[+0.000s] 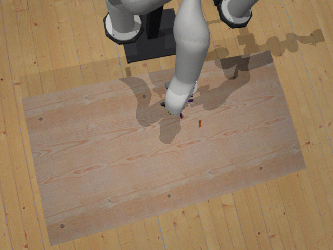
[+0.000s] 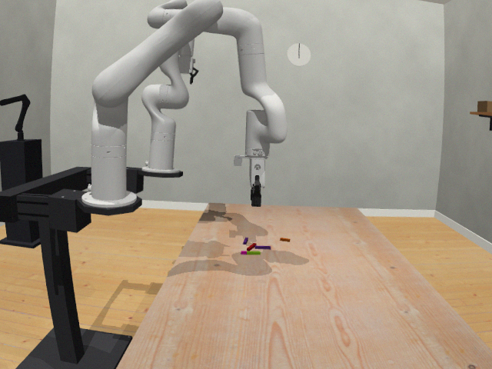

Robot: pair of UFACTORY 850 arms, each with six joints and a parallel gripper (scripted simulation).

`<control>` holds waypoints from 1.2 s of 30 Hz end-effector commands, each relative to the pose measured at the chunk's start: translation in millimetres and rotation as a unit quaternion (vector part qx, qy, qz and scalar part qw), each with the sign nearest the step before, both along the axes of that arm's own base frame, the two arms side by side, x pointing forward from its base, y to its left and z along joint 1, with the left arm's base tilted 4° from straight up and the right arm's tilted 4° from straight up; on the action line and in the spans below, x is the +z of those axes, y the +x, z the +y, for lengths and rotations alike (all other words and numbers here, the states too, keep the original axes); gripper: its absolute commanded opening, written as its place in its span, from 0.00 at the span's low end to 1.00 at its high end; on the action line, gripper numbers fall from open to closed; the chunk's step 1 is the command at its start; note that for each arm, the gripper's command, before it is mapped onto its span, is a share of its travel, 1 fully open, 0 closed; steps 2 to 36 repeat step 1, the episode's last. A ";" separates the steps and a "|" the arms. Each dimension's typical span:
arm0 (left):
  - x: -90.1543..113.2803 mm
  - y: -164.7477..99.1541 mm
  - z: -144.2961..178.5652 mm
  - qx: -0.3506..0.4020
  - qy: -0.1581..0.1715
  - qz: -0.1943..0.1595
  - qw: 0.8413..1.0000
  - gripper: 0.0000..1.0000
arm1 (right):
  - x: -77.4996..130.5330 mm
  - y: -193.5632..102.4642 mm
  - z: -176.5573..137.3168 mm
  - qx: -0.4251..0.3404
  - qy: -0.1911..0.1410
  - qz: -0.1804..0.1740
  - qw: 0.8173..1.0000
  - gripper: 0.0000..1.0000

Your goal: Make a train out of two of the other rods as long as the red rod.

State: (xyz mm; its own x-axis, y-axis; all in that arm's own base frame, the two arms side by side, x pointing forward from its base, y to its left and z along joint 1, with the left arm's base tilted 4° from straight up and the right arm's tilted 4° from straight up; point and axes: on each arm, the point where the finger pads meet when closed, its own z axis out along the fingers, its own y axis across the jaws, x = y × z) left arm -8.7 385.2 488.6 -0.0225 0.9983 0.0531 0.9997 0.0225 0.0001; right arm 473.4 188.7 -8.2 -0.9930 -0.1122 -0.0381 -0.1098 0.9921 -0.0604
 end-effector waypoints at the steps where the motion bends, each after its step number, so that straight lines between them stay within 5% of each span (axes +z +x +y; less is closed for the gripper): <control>1: 0.7 0.0 0.3 0.000 0.001 0.000 1.000 1.00 | 0.6 0.7 0.3 0.000 0.000 -0.001 1.000 1.00; 36: 0.7 0.0 0.3 0.000 0.001 0.000 1.000 1.00 | 0.6 0.7 0.3 0.000 0.000 -0.001 1.000 1.00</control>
